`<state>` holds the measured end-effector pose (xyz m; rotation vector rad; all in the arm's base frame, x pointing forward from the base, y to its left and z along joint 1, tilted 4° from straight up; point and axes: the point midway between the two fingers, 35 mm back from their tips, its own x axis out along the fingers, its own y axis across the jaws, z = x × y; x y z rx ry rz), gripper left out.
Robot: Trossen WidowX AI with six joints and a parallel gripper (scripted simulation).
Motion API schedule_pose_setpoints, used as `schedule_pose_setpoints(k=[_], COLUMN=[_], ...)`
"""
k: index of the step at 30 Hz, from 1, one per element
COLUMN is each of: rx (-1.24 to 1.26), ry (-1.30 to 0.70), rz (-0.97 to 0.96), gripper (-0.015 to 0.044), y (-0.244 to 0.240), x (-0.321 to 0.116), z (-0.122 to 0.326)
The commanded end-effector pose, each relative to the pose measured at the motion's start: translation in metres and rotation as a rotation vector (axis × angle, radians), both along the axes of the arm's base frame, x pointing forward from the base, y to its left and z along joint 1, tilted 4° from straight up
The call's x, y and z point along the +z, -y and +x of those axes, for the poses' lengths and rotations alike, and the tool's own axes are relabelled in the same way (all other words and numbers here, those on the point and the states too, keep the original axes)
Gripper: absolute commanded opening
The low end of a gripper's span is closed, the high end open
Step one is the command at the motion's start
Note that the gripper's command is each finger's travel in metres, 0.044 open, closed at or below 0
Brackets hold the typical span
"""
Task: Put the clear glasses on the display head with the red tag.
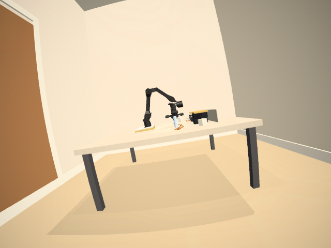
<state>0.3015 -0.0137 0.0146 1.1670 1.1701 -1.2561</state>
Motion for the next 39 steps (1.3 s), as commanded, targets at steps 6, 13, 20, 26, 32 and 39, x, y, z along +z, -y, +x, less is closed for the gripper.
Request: schedule_pose_setpoints(k=[6,13,20,26,32,39], rx=[0.000,0.002,0.003,0.004,0.004,0.004], ry=[0.000,0.001,0.002,0.002,0.003,0.004], rz=[0.000,0.002,0.003,0.004,0.006,0.010], gripper=[0.0000,0.0000,0.0000,0.0000,0.0000,0.0000], y=[-0.001,-0.003,-0.005,-0.005,-0.018,-0.058], x=[0.009,0.049,0.086,0.103,0.103,0.102], z=[0.002,0.006,0.007,0.007,0.011,0.019])
